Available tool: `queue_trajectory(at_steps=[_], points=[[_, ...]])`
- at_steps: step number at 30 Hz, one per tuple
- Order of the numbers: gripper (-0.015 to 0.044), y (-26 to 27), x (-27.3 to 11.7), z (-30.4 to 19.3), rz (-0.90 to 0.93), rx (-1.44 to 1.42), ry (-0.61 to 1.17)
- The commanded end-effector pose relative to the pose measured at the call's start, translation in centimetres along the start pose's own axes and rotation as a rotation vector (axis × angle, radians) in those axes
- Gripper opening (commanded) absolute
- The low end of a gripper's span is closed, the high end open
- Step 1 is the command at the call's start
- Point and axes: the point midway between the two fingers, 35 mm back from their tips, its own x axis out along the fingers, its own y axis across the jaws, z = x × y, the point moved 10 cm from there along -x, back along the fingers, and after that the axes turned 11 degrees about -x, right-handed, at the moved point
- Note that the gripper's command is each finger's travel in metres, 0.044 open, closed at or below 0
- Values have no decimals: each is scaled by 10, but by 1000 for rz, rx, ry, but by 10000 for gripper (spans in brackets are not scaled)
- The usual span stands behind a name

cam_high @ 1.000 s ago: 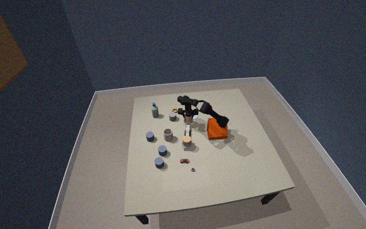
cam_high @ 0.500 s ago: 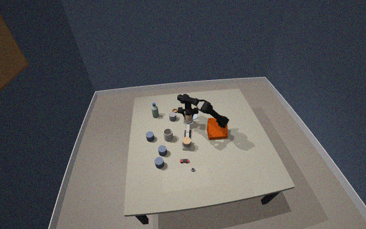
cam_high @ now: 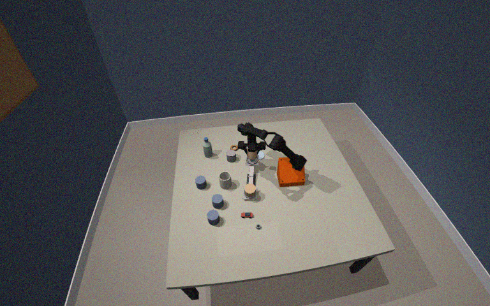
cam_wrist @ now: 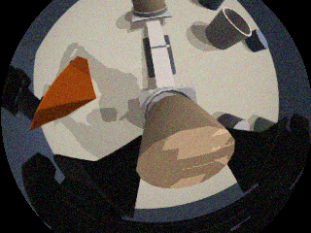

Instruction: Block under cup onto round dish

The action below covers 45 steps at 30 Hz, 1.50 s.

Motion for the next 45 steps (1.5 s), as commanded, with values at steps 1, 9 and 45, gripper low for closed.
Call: queue_trajectory(at_steps=[1,9,45], points=[[0,0,-14,-3,-20,-8,24],[0,1,-24,-2,-20,-8,24],[0,6,-50,1,-8,0,7]])
